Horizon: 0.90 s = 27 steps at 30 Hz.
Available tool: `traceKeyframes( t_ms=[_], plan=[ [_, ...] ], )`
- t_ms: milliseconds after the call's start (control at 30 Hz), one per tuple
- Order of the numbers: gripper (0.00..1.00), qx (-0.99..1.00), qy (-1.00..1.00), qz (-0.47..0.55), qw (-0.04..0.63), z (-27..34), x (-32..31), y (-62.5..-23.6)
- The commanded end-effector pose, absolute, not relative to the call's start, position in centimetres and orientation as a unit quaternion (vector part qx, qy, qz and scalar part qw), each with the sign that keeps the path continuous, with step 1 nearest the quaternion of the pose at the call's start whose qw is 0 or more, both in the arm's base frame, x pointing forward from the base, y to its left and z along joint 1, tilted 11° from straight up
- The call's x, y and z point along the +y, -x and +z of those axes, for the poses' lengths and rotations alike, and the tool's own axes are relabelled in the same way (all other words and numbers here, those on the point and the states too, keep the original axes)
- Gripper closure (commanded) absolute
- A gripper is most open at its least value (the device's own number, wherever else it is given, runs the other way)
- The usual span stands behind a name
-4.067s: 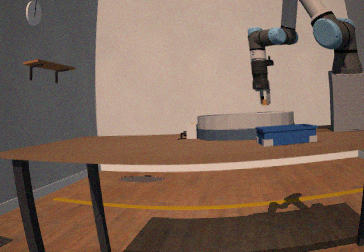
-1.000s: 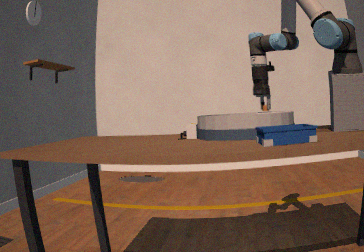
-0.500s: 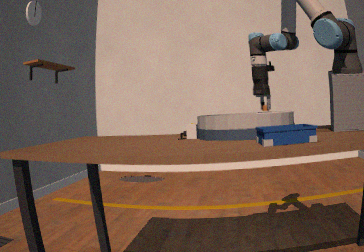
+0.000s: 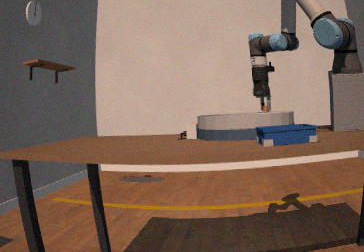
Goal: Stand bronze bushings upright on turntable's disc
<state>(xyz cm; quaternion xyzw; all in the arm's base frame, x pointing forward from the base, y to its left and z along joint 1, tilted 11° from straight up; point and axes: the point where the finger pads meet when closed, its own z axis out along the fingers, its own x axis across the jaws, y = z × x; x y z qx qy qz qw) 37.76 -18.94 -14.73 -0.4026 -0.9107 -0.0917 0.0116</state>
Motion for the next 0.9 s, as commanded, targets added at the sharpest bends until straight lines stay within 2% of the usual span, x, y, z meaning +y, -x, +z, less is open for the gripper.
traceKeyframes(
  t_ms=[0, 867],
  plan=[
    [1.00, -0.911, 0.402, -0.092, 0.012, -15.5, -18.6, -37.8],
    [1.00, -0.911, 0.402, -0.092, 0.011, -18.1, -18.3, -38.0]
  ],
)
